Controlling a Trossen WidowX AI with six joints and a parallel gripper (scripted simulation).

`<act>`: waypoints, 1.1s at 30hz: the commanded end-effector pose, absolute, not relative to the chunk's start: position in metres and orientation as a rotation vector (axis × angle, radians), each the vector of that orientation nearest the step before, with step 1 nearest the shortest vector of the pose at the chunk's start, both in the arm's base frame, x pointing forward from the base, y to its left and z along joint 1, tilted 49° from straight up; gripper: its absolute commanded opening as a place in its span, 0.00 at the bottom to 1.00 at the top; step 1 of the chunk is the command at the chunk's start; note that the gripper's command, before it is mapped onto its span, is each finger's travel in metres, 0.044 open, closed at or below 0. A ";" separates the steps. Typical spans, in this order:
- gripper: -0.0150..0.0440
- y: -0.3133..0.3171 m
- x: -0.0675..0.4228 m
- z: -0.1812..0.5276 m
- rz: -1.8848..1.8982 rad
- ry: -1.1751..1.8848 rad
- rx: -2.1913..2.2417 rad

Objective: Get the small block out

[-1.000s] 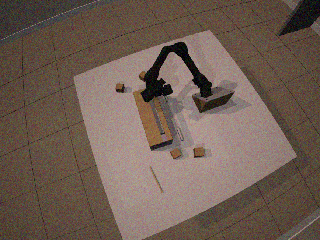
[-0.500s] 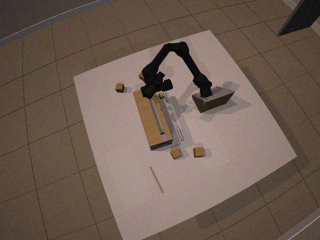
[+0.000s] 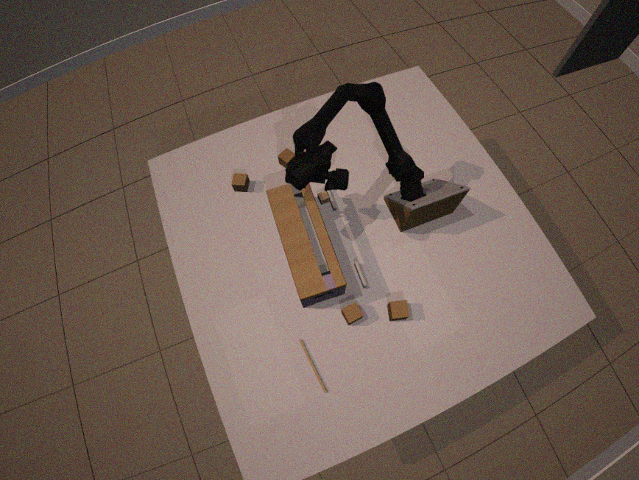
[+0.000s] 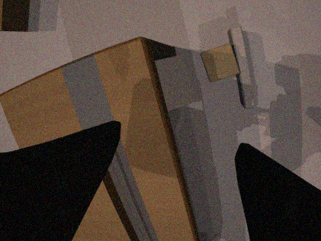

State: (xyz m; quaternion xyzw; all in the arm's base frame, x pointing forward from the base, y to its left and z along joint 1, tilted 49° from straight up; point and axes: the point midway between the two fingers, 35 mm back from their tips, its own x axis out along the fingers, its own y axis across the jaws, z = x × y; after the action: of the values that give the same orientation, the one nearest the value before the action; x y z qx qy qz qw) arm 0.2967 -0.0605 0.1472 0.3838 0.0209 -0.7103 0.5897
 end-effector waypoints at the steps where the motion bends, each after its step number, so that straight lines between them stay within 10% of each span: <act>1: 0.74 -0.064 0.282 0.162 -1.603 -0.255 1.315; 7: 0.74 -0.068 0.263 0.176 -1.447 -0.671 1.901; 33: 0.74 -0.138 0.252 0.114 -1.332 -0.765 1.999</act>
State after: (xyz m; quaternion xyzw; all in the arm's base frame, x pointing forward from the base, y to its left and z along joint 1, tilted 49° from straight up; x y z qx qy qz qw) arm 0.2577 -0.1263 0.1220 0.7501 -0.2825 -0.5158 0.3024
